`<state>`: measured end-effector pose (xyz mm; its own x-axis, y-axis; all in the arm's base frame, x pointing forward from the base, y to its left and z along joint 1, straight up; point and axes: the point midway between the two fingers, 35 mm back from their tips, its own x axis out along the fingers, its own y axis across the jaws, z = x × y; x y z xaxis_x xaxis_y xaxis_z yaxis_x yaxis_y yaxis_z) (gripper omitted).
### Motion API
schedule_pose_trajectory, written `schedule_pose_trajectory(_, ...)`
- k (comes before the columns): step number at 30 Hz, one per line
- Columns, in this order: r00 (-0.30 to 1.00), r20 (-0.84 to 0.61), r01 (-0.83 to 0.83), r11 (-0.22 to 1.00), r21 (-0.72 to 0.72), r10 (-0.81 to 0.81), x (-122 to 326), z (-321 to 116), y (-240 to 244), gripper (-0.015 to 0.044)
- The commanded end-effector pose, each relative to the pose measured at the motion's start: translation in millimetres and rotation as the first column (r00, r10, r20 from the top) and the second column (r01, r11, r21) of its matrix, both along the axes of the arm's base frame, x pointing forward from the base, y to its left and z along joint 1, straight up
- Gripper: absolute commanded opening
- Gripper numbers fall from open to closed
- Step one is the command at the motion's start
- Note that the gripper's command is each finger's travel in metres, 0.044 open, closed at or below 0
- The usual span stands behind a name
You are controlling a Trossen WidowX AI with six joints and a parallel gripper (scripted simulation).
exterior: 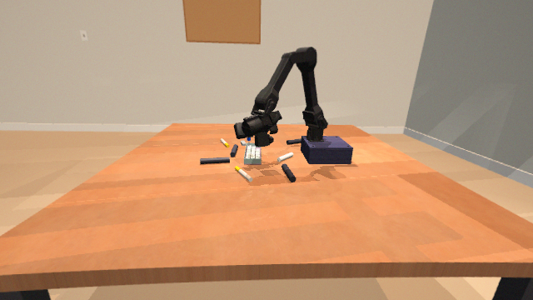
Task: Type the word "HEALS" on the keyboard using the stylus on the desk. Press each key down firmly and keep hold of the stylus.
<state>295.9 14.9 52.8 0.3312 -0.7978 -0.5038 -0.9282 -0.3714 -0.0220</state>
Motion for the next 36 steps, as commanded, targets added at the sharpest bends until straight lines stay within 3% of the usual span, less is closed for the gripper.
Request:
schedule_pose_trajectory(1,1.0,0.0,0.0,1.0,0.0,0.0,0,0,0,0.0065)
schedule_pose_trajectory(4,1.0,0.001,0.0,1.0,0.0,0.0,-3,0,-2,0.0)
schedule_pose_trajectory(18,1.0,0.003,0.0,1.0,-0.001,0.0,-45,2,-30,0.0)
schedule_pose_trajectory(35,1.0,0.002,0.0,1.0,-0.001,0.0,-46,-17,-30,0.0)
schedule_pose_trajectory(36,1.0,0.002,0.0,1.0,-0.001,0.0,-46,-18,-30,0.0026)
